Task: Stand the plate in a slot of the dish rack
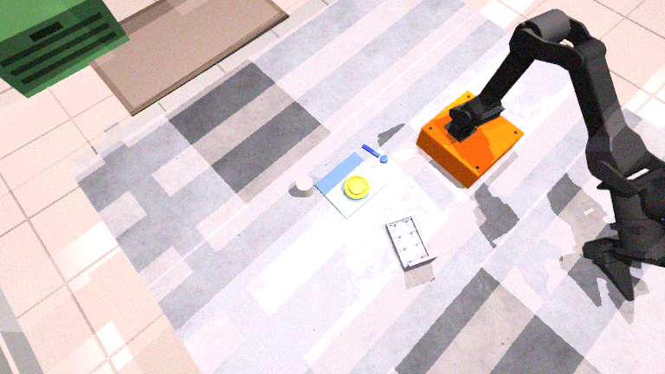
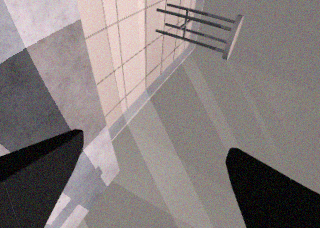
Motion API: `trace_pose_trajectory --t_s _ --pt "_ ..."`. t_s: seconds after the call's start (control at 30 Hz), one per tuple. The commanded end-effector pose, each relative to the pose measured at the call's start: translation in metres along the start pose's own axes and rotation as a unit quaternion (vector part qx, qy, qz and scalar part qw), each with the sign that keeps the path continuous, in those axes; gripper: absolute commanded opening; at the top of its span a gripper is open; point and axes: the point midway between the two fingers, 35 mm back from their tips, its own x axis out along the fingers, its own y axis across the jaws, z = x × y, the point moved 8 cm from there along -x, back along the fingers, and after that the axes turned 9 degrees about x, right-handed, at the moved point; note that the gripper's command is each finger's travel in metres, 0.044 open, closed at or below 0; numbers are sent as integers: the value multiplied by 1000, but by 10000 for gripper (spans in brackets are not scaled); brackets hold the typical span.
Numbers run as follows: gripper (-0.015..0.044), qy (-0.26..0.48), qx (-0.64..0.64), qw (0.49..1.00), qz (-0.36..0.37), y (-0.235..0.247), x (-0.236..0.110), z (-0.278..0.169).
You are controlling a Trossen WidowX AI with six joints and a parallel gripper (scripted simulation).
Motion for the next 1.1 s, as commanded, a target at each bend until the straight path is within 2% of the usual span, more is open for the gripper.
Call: trace_pose_trajectory --t_s 0.0,0.53,1.07 --pt "400 19 24 999 11 0 3 -16" --pt "400 148 190 967 82 6 6 -126" --pt "400 274 367 879 131 26 -21 -228"
